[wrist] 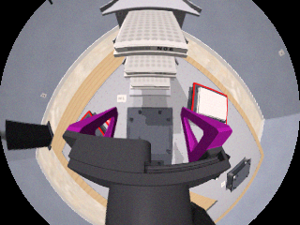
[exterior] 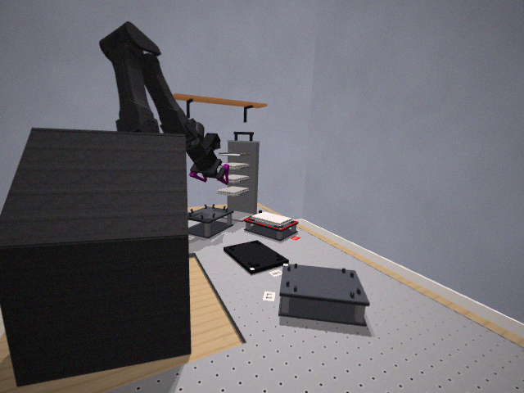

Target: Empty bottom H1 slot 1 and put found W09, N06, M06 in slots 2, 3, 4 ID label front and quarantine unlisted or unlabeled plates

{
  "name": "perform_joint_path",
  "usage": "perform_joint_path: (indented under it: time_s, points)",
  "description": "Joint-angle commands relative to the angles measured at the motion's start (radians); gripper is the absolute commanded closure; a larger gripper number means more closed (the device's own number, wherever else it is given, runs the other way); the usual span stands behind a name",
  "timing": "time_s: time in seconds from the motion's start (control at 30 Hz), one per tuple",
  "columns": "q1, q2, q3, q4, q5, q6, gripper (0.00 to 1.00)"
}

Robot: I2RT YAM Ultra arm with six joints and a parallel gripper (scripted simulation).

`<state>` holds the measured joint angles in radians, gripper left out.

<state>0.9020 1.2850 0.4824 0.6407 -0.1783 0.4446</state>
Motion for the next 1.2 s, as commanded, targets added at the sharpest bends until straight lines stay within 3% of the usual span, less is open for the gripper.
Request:
perform_joint_path:
  time_s: [0.0,0.33,0.4,0.93,1.03,1.17]
  points:
    - [-0.008,-0.001,0.016,-0.007,0.002,-0.002,0.0]
    - [-0.017,-0.007,0.03,-0.017,0.007,-0.006,0.0]
    - [-0.012,-0.028,-0.024,-0.009,0.012,-0.004,0.0]
    - [0.024,-0.087,-0.116,0.048,0.029,0.005,0.0]
    - [0.035,-0.031,-0.12,0.07,0.039,0.008,0.0]
    - [0.042,-0.014,-0.111,0.089,0.046,0.01,0.0]
